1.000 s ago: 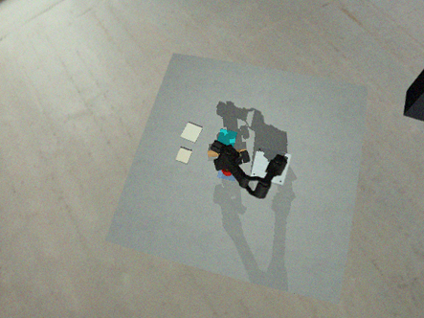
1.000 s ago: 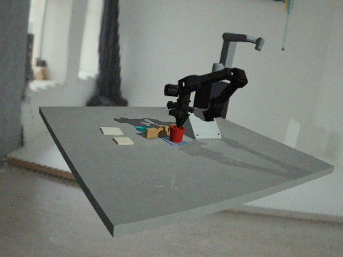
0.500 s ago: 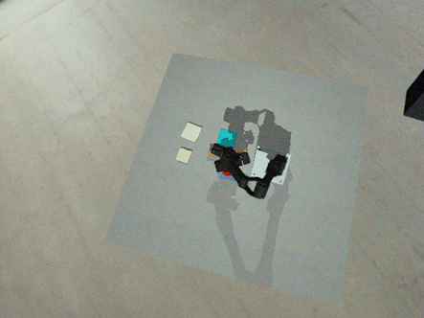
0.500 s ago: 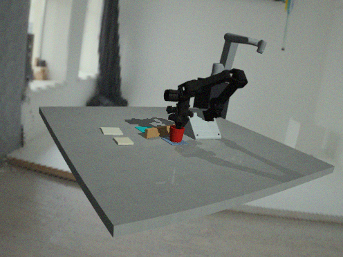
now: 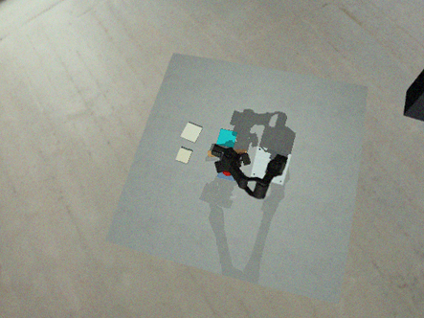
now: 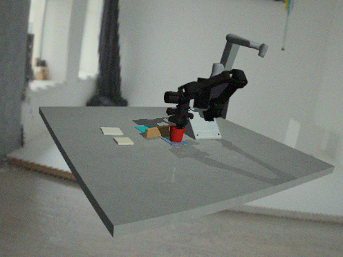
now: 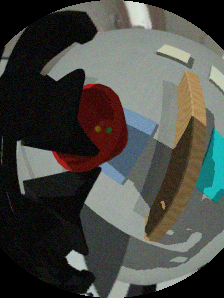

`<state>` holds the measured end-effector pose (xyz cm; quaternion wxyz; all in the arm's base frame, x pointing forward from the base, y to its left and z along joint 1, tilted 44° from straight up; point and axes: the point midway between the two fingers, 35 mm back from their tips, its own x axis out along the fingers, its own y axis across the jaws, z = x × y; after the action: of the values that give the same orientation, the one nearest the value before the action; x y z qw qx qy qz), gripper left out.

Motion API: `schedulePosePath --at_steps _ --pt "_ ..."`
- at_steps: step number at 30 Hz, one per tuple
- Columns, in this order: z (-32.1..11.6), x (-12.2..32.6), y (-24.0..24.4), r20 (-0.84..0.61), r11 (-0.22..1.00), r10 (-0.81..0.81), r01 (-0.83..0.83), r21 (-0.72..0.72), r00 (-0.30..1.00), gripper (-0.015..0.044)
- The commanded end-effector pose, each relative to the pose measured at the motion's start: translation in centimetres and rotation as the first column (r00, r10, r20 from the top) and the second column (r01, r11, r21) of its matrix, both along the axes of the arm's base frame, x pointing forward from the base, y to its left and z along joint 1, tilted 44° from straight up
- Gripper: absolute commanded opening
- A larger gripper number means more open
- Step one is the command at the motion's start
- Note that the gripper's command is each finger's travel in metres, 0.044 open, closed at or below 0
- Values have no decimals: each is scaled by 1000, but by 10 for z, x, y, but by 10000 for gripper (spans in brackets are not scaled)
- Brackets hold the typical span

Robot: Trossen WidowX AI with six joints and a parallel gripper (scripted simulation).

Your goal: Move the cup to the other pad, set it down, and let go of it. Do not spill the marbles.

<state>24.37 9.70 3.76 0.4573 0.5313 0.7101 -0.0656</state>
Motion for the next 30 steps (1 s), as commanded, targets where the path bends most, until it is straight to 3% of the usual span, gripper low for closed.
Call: schedulePosePath --at_steps 1,6,30 --pt "0 0 0 1 1000 1 -1 0 1000 29" --pt "0 0 0 1 1000 1 -1 0 1000 0" --pt "47 4 -49 -3 1000 -2 2 -1 1000 0"
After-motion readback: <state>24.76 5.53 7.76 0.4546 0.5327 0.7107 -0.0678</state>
